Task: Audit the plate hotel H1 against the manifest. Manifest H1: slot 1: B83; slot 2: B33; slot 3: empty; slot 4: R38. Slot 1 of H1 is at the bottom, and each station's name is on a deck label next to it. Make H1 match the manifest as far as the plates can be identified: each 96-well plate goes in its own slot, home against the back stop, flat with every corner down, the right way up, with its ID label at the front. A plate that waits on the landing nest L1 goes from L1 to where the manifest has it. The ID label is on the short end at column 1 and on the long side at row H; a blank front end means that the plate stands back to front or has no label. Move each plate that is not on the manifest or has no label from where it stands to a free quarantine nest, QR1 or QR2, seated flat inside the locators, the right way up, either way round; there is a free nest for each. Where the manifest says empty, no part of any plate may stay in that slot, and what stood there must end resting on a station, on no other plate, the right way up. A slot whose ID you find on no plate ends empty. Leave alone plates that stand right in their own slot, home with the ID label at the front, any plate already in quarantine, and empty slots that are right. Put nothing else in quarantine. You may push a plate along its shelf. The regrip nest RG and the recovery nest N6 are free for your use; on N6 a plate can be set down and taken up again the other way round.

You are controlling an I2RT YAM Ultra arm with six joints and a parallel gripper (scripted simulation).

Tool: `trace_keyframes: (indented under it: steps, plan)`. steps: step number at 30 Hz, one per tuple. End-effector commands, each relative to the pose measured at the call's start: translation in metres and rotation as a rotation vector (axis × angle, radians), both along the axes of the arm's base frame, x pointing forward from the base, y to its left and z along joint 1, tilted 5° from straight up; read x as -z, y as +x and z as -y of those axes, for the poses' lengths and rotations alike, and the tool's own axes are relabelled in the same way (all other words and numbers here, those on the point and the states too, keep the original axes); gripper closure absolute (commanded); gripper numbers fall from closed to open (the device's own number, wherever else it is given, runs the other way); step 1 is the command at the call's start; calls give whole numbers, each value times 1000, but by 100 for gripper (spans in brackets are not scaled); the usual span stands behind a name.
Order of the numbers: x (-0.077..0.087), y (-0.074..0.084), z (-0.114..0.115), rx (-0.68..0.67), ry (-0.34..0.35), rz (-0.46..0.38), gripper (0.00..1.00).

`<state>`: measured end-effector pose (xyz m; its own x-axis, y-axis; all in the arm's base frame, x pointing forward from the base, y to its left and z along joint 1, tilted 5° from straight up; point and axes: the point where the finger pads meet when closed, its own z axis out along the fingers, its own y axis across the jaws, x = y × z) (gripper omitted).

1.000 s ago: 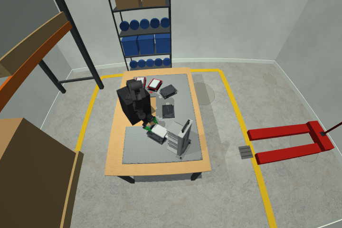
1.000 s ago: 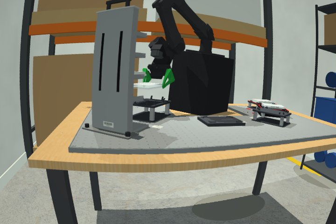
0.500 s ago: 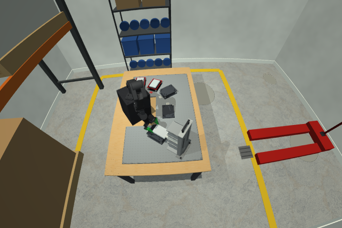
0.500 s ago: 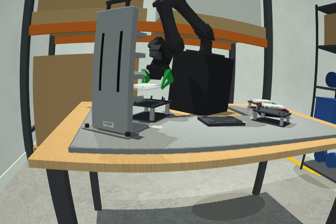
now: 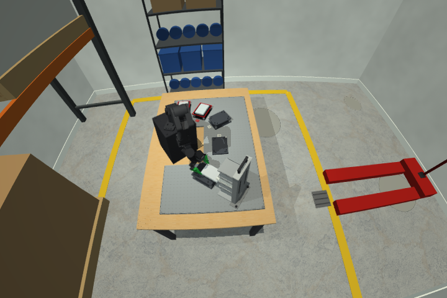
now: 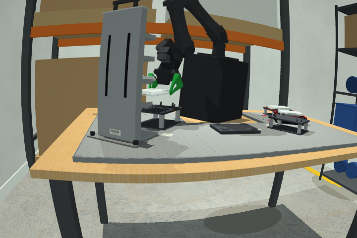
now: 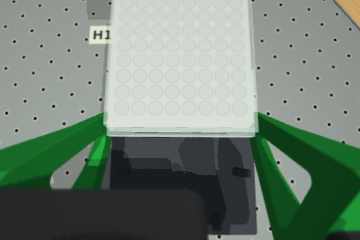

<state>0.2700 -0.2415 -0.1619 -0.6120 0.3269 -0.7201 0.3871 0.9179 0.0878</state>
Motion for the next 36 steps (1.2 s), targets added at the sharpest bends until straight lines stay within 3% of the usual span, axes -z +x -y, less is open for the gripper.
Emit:
trace_keyframes:
  steps: [1,24,32,36]
  plan:
    - [-12,15,13,-4,-35,34,14]
    - [-13,32,22,1,-41,44,14]
    - [-6,38,20,-4,-23,26,14]
    - [-4,31,16,1,-15,16,14]
